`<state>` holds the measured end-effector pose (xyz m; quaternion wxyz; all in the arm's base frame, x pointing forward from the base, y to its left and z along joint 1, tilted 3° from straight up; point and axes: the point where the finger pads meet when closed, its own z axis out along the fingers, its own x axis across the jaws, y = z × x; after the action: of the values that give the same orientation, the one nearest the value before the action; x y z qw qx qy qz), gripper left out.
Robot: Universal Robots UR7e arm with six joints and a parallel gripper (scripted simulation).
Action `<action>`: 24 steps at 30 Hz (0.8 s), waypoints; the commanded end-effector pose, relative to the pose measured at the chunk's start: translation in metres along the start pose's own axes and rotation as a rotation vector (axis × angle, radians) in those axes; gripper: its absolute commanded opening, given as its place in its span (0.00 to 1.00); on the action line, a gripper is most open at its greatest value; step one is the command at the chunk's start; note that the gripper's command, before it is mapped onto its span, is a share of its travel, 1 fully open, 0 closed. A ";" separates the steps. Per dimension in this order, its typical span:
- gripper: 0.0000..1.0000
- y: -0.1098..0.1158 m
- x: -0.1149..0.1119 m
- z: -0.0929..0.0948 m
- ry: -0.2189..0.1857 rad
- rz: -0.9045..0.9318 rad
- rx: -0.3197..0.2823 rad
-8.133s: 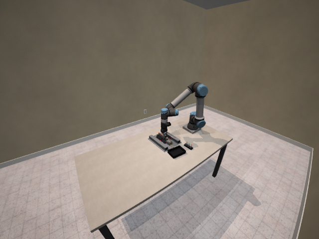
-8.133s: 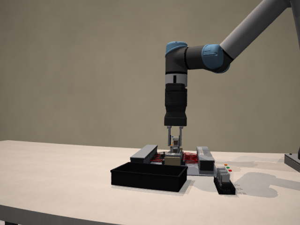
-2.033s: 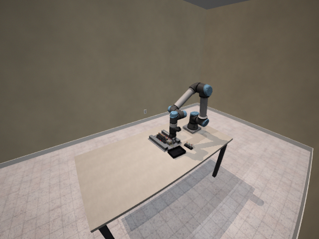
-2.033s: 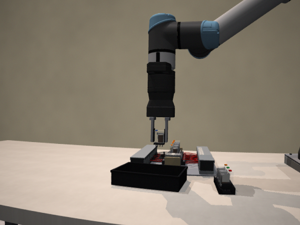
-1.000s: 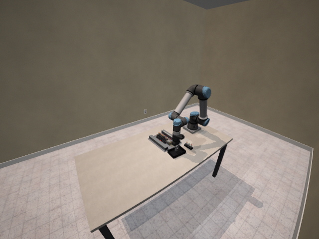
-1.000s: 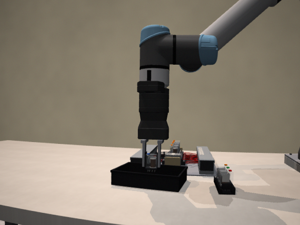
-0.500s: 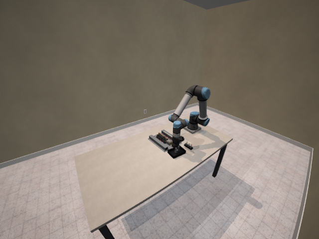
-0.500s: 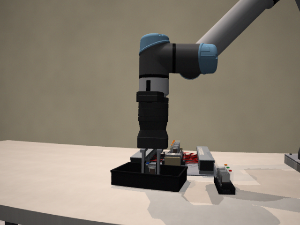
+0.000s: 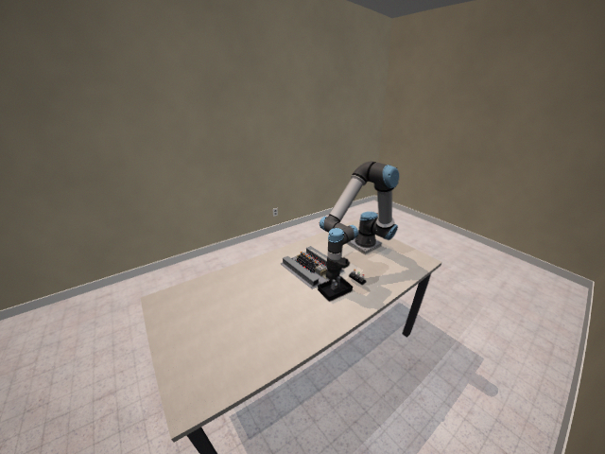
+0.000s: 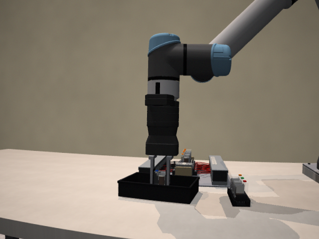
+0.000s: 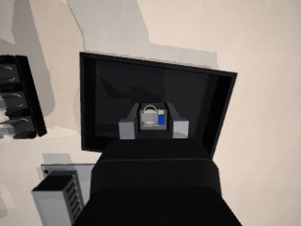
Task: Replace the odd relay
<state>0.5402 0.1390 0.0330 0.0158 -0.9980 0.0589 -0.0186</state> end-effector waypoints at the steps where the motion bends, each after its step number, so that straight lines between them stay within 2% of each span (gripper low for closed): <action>1: 0.00 0.000 0.000 -0.002 0.001 0.000 0.000; 24: 0.00 0.000 0.000 -0.007 0.001 0.000 0.000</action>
<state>0.5396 0.1385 0.0388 0.0158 -0.9980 0.0589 -0.0184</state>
